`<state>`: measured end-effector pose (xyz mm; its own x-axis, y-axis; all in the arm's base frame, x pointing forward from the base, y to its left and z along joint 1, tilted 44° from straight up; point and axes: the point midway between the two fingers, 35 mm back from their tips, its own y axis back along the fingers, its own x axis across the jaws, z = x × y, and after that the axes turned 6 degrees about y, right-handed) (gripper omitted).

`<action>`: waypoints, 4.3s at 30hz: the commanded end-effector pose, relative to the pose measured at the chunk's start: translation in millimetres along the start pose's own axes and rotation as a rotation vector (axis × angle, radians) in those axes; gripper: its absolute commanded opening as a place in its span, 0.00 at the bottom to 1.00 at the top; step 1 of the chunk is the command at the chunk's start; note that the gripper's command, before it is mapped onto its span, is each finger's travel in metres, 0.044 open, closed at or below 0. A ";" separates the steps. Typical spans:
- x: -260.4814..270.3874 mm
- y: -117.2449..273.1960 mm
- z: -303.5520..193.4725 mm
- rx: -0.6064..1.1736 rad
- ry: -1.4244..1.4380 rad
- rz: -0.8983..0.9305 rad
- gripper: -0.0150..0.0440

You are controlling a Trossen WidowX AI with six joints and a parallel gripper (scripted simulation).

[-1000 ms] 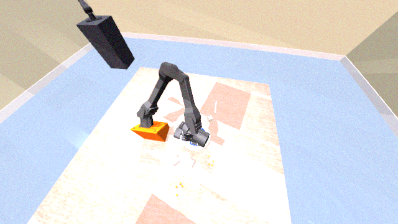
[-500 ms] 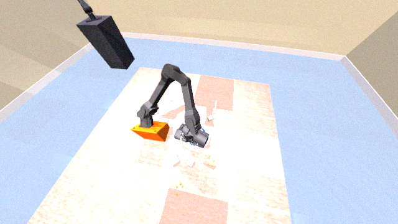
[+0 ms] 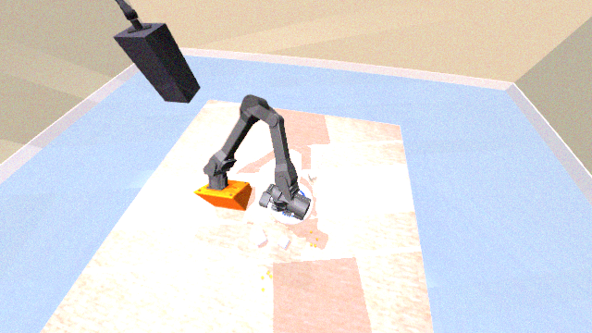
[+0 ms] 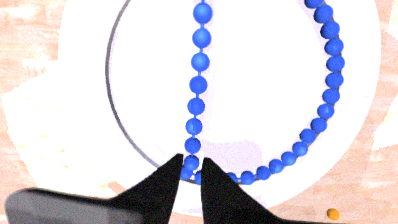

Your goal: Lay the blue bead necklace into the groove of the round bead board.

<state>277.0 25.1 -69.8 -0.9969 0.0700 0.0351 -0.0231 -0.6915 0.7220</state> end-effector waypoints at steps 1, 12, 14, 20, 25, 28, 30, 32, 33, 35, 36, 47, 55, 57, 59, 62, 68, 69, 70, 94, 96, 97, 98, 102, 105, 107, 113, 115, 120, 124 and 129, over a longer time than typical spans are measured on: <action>-0.2 0.2 0.0 0.000 0.000 0.000 0.25; -0.2 0.2 0.0 0.000 0.000 0.000 0.25; -0.2 0.2 0.0 0.000 0.000 0.000 0.25; 1.1 4.2 0.2 -0.003 -0.005 0.001 0.25; 2.1 6.0 0.1 -0.004 -0.007 0.002 0.25; 8.4 6.0 -3.4 -0.004 -0.008 0.002 0.25; 13.4 6.0 -6.0 -0.004 -0.008 0.002 0.25; 15.2 6.0 -6.9 -0.004 -0.008 0.002 0.25; 15.2 6.0 -6.9 -0.004 -0.008 0.002 0.25; 15.2 6.0 -6.9 -0.004 -0.008 0.002 0.25; 15.2 6.0 -6.9 -0.004 -0.008 0.002 0.25; 15.3 -1.5 -6.8 -0.004 -0.008 0.002 0.25; 13.1 1.1 -6.6 -0.003 0.000 -0.001 0.48; 13.1 1.1 -6.6 -0.003 0.000 -0.001 0.57; 13.1 1.1 -6.6 -0.003 0.000 -0.001 0.65; 13.1 1.1 -6.6 -0.003 0.000 -0.001 0.79; 14.2 3.9 -6.5 -0.004 -0.007 0.002 1.00; 14.2 5.5 -6.5 -0.004 -0.008 0.002 1.00; 14.2 6.0 -6.5 -0.004 -0.008 0.002 1.00; 12.9 15.3 -3.5 -0.003 -0.037 0.002 0.87; 11.6 29.0 1.2 -0.003 -0.079 0.002 0.78; 11.3 34.3 3.1 -0.003 -0.095 0.002 0.73; 11.1 37.5 4.3 -0.003 -0.105 0.002 0.69; 11.1 38.6 4.7 -0.003 -0.108 0.002 0.51; 11.0 31.1 4.7 -0.003 -0.108 0.002 0.46; 11.2 23.7 4.9 -0.004 -0.108 0.002 0.46; 10.5 27.8 4.3 -0.004 -0.101 0.000 0.46; 10.4 24.7 4.3 -0.004 -0.102 0.001 0.46; 10.5 16.6 4.4 -0.004 -0.104 0.001 0.46; 10.7 10.1 4.7 -0.004 -0.106 0.001 0.46; 11.2 2.2 5.0 -0.004 -0.107 0.002 0.46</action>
<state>269.0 22.6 -59.7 -0.9850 0.1406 0.1000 -0.0253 -0.6906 0.7228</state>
